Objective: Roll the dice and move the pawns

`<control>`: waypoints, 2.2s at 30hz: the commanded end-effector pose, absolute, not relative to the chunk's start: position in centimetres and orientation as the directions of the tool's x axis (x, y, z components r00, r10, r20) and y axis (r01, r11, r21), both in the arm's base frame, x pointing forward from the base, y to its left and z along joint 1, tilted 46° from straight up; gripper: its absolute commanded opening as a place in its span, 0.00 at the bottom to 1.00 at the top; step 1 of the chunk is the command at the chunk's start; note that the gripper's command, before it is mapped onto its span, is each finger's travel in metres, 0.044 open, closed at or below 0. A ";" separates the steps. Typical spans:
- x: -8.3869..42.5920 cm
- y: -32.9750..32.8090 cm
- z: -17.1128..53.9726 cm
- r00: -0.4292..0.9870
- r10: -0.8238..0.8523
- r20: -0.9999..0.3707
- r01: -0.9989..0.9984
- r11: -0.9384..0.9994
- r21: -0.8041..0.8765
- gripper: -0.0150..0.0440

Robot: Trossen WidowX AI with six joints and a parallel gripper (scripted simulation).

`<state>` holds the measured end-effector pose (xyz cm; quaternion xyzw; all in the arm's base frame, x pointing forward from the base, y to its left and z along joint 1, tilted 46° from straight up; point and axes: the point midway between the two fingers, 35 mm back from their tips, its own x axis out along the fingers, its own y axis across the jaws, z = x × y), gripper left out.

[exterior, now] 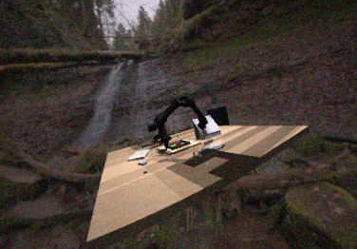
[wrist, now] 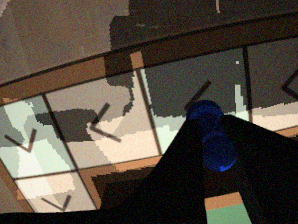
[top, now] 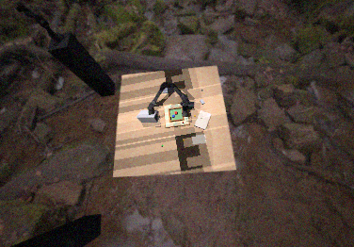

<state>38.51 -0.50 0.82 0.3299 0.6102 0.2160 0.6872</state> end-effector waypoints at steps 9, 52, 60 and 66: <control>37.9 -6.0 5.6 0.170 0.692 -0.701 0.104 0.695 0.711 0.25; 30.2 -0.2 10.1 0.169 0.691 -0.703 0.110 0.695 0.710 0.25; 27.9 2.0 9.7 0.168 0.695 -0.699 0.108 0.692 0.714 0.25; 26.1 3.5 9.3 0.167 0.698 -0.696 0.107 0.689 0.717 0.25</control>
